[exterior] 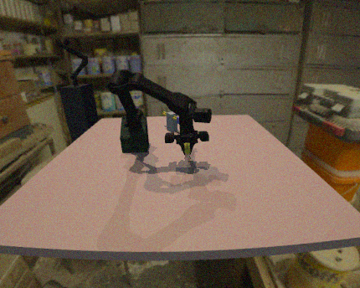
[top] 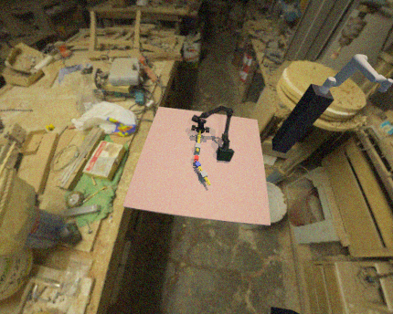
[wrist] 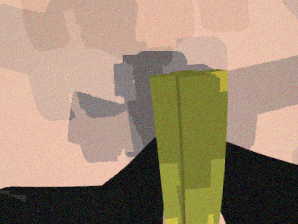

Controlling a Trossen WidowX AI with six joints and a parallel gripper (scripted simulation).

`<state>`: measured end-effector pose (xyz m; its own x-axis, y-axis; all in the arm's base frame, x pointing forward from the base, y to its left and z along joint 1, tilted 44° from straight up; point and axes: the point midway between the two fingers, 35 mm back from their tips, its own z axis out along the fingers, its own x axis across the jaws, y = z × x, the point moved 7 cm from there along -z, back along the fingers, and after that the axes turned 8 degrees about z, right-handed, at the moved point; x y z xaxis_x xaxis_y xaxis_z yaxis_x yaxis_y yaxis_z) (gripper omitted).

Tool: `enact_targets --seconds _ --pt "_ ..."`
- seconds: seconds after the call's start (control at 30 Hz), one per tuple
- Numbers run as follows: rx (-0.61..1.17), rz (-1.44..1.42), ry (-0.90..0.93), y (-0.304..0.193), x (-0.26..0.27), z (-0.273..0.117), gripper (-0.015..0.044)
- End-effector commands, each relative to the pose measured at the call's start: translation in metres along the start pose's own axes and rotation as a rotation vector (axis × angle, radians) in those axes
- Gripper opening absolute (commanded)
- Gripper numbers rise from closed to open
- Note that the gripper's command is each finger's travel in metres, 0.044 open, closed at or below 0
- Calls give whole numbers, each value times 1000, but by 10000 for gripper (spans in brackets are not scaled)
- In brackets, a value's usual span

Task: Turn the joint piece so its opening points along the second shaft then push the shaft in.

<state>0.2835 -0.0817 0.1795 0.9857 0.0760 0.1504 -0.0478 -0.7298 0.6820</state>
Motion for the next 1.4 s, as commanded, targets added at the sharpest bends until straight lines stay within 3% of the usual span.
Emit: enact_targets --seconds 0.0,1.37 --pt "0 0 1 -1 0 0 0" --pt "3 -4 -29 -60 -6 1 0"
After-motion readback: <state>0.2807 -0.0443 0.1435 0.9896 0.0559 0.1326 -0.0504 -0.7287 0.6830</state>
